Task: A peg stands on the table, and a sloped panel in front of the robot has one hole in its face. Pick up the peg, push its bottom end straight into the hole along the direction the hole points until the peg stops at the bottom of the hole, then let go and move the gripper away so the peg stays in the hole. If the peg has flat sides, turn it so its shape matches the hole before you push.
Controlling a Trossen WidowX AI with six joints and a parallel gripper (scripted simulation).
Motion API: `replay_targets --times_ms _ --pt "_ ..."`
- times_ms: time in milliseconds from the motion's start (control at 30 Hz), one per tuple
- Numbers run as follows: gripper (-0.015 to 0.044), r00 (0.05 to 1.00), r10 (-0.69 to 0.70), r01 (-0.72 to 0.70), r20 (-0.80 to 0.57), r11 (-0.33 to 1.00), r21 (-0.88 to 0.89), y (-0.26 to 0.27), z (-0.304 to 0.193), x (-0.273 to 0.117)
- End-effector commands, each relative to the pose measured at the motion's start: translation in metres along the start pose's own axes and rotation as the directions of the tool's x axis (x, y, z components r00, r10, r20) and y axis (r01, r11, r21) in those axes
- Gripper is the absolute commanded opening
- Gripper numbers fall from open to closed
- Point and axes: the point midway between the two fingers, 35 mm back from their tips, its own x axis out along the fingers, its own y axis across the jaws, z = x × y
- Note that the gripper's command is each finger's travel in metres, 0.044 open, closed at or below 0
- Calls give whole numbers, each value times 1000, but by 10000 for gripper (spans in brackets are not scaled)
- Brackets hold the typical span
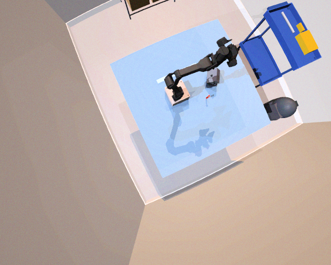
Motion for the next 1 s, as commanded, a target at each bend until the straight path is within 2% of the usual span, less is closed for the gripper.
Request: replay_targets --times_ms 0,200,433,700,967 --pt "440 991 -103 110 -84 990 85 -35 -26 12" --pt "440 944 -242 285 -224 940 186 -87 -71 21" --pt "440 843 -370 486 -390 834 260 -140 -122 18" --pt "440 683 -467 688 -561 668 282 -193 -174 -1" --pt "440 489 -505 847 -711 469 250 -234 -223 -33"
